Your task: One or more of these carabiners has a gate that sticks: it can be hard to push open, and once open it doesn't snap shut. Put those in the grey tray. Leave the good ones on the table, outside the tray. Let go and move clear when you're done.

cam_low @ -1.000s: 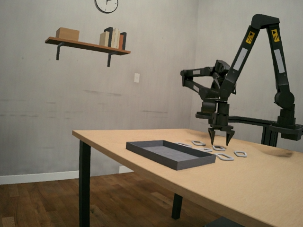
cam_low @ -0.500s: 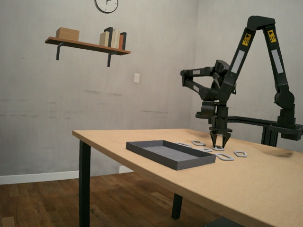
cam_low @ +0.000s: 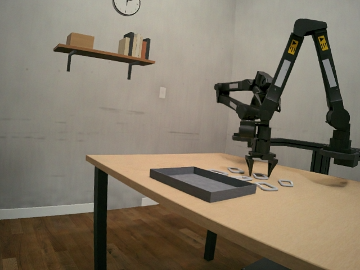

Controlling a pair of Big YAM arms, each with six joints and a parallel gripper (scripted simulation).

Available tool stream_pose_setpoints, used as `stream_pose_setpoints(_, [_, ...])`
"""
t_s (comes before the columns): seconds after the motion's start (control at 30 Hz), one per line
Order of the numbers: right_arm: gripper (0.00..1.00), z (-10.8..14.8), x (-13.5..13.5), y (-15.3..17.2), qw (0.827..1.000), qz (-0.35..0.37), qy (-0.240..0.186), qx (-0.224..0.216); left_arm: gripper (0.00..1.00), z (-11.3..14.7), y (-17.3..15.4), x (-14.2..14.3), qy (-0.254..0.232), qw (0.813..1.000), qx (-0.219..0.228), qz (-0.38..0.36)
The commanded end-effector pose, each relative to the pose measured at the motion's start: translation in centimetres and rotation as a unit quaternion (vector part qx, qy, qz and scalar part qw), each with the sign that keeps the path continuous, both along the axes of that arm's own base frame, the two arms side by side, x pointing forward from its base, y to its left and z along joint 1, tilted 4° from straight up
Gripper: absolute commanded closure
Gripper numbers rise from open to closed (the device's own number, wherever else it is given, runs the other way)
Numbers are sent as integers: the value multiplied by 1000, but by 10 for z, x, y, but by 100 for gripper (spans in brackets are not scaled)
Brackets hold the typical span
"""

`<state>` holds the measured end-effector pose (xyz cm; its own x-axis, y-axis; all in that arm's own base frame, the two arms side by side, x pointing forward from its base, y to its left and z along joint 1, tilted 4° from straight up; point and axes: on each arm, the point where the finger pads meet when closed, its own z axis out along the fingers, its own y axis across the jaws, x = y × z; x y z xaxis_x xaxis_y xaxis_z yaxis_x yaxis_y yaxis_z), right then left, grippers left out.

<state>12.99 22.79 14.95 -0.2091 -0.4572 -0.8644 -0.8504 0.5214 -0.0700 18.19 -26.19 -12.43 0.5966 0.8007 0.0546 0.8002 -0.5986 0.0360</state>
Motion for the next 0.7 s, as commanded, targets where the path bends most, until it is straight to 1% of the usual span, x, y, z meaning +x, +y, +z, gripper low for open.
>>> stream_pose_setpoints(0.0, [0,5,1,1,1000,-3,1,5,17,2,-6,6,-5,1000,-9,-1])
stream_pose_setpoints(0.03, [0,5,1,1,1000,-3,1,5,6,8,-16,16,-15,1000,-23,4])
stream_pose_setpoints(0.07, [0,5,1,1,1000,-3,1,5,0,14,-22,21,-20,999,-35,9])
stream_pose_setpoints(0.13, [0,5,1,1,1000,-3,1,5,0,28,-43,39,-35,996,-74,23])
stream_pose_setpoints(0.2, [0,5,1,1,1000,-3,1,5,0,48,-66,59,-68,990,-116,43])
stream_pose_setpoints(0.23, [0,5,1,1,1000,-3,1,5,0,51,-68,63,-73,988,-123,57])
stream_pose_setpoints(0.27, [0,5,1,1,1000,-3,1,5,0,52,-69,58,-76,986,-131,69])
stream_pose_setpoints(0.33, [0,5,1,1,1000,-3,1,5,0,55,-76,56,-81,977,-160,115])
stream_pose_setpoints(0.4, [0,5,1,1,1000,-3,1,5,0,46,-68,47,-72,967,-176,167])
stream_pose_setpoints(0.5, [0,5,1,1,1000,-3,1,5,0,46,-67,41,-64,949,-211,227])
stream_pose_setpoints(0.57, [0,5,1,1,1000,-3,1,5,0,46,-67,41,-64,949,-211,227])
stream_pose_setpoints(0.67, [0,5,1,1,1000,-3,1,5,0,46,-63,36,-54,925,-245,286])
